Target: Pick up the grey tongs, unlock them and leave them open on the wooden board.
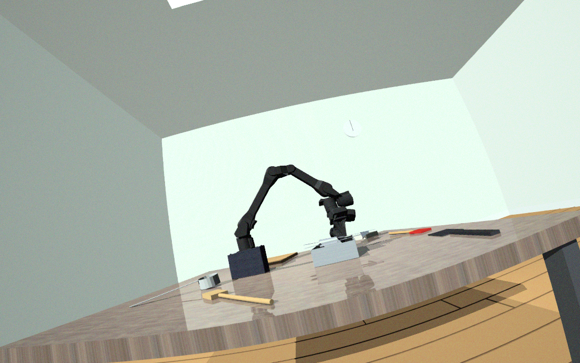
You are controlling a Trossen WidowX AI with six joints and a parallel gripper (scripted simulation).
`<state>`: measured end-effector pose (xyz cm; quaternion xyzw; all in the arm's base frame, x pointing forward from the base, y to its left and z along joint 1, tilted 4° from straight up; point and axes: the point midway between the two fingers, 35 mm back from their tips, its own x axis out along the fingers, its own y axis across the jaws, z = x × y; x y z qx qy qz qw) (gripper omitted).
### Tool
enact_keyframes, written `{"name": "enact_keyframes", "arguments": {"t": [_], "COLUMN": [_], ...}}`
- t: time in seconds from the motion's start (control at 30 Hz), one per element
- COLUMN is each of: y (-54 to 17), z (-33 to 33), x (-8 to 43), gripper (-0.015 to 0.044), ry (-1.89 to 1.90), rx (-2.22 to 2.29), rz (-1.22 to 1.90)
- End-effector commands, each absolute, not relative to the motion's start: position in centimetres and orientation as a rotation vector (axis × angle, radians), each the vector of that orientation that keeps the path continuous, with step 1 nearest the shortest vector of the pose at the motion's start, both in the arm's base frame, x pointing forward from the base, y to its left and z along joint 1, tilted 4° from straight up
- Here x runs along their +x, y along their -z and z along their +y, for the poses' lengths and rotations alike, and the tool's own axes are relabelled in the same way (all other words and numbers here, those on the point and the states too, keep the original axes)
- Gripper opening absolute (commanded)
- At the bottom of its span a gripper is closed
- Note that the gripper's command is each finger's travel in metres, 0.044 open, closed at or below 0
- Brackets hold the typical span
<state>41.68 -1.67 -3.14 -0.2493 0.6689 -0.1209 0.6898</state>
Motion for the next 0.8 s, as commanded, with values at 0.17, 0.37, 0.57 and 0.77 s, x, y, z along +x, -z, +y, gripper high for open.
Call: {"name": "enact_keyframes", "arguments": {"t": [0.17, 0.37, 0.57, 0.77], "y": [4.5, 5.4, 5.3, 5.3], "z": [-2.5, -3.0, -3.0, -3.0], "x": [41.6, 41.6, 41.6, 41.6], "gripper": [0.0260, 0.0260, 0.0208, 0.0148], "ry": [0.270, 0.270, 0.272, 0.272], "rx": [-0.566, -0.566, -0.559, -0.559], "rz": [1.502, 1.502, 1.498, 1.498]}}
